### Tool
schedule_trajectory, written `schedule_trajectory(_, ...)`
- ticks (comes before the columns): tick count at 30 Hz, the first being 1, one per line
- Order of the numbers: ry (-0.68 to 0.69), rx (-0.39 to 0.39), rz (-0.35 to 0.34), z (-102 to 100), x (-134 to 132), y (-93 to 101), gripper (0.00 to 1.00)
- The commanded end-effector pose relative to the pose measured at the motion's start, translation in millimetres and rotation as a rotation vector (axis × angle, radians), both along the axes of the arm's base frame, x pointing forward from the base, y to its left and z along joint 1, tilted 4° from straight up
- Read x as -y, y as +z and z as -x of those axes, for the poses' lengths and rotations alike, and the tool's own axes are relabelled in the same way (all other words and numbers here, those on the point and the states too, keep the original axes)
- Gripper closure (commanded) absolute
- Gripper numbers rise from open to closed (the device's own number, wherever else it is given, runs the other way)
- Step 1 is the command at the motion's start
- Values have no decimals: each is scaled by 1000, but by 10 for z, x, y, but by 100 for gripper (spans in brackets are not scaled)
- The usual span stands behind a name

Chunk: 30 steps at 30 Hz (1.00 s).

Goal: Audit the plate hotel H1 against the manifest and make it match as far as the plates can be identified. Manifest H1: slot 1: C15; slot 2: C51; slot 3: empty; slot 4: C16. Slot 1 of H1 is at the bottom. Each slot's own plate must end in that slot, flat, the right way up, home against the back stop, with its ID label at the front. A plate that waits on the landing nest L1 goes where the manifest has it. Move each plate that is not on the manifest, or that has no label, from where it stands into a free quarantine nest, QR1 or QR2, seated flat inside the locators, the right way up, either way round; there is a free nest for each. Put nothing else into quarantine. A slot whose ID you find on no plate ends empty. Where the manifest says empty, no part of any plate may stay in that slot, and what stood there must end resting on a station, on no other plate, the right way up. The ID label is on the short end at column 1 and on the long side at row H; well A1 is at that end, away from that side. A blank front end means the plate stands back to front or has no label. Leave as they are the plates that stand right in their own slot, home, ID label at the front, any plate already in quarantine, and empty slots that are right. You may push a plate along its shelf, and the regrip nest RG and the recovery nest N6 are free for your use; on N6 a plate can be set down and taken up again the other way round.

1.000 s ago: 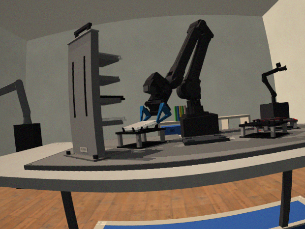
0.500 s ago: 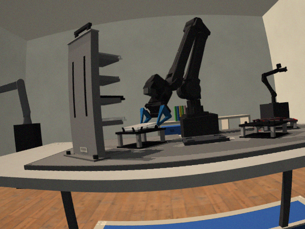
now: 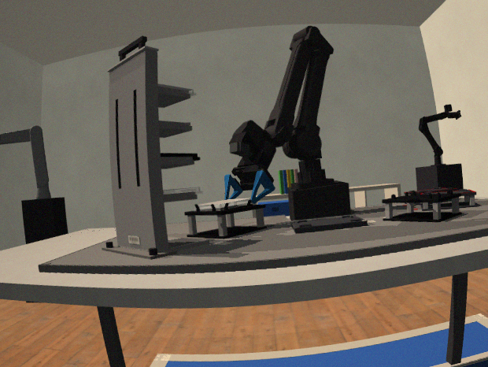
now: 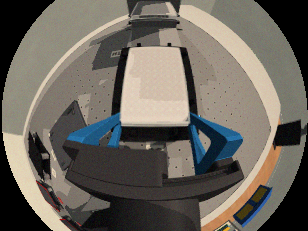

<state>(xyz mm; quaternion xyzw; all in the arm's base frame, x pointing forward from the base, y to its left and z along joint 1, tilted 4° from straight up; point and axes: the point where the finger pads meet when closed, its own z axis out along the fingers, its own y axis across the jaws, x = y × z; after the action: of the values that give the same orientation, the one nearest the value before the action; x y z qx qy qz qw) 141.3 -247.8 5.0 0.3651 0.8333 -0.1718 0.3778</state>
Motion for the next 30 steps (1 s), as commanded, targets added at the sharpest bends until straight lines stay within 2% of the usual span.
schedule_trajectory(1,9,18,25,-77,93,52,14)
schedule_trajectory(11,8,18,24,-78,94,9,14)
schedule_trajectory(15,7,16,34,-72,144,48,14)
schedule_trajectory(16,7,16,34,-72,144,48,7)
schedule_trajectory(30,7,16,34,-72,144,48,7)
